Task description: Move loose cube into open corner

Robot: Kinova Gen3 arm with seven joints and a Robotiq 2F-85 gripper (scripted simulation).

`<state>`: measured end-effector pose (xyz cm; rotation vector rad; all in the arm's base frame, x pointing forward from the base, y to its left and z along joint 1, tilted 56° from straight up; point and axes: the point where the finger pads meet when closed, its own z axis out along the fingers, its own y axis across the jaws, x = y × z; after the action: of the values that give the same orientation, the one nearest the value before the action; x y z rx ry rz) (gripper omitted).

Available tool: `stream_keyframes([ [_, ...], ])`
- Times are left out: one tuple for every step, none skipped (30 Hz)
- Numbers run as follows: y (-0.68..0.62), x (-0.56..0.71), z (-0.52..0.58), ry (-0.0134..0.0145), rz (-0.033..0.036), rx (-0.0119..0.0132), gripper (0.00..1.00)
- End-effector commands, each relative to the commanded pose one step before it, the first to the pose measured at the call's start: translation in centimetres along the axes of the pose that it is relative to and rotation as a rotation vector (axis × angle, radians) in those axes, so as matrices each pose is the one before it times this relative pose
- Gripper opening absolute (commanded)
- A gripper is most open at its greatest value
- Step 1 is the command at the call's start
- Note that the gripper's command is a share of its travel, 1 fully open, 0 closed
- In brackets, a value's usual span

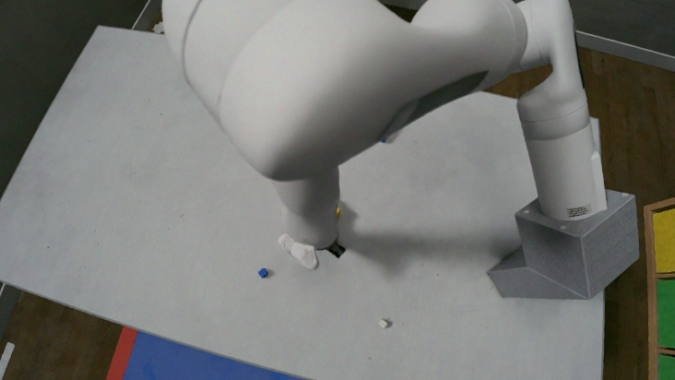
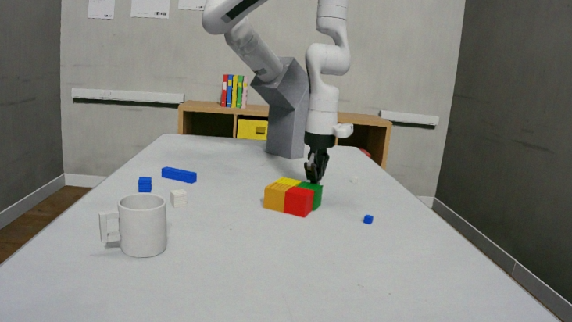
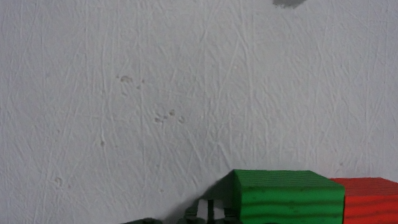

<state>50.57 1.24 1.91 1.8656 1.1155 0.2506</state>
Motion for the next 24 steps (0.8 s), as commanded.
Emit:
stream_keyframes([
  [0.15,0.044,0.006,0.00013,-0.00549,0.00189,0.1],
  [0.0,0.0,0.0,0.0,0.0,0.0,0.1],
  [0.0,0.0,0.0,0.0,0.0,0.0,0.1],
  [0.0,0.0,0.0,0.0,0.0,0.0,0.1],
  [0.0,0.0,0.0,0.0,0.0,0.0,0.1],
  [0.0,0.0,0.0,0.0,0.0,0.0,0.1],
  [0.0,0.0,0.0,0.0,0.0,0.0,0.1],
  [0.0,0.0,0.0,0.0,0.0,0.0,0.1],
  [0.0,0.0,0.0,0.0,0.0,0.0,0.1],
  [0.0,0.0,0.0,0.0,0.0,0.0,0.1],
  [0.0,0.0,0.0,0.0,0.0,0.0,0.1],
  [0.0,0.0,0.0,0.0,0.0,0.0,0.1],
  [0.0,0.0,0.0,0.0,0.0,0.0,0.1],
  [0.0,0.0,0.0,0.0,0.0,0.0,0.1],
  [0.0,0.0,0.0,0.0,0.0,0.0,0.1],
  [0.0,0.0,0.0,0.0,0.0,0.0,0.1],
  [-0.001,0.0,0.0,0.00001,0.0,-0.00001,0.1],
  [-0.009,-0.001,0.0,0.00006,0.0,-0.00006,0.1],
  [-0.021,-0.002,0.0,0.00015,0.0,-0.00013,0.1],
  [-0.036,-0.003,0.0,0.00026,0.0,-0.00023,0.1],
  [-0.052,-0.005,0.0,0.00036,0.0,-0.00033,0.1],
  [-0.066,-0.006,0.0,0.00047,0.0,-0.00043,0.1],
  [-0.098,-0.033,-0.008,-0.00041,-0.00014,0.00001,0.1],
  [-0.132,-0.029,-0.015,-0.00056,-0.00132,-0.00041,0.1],
])
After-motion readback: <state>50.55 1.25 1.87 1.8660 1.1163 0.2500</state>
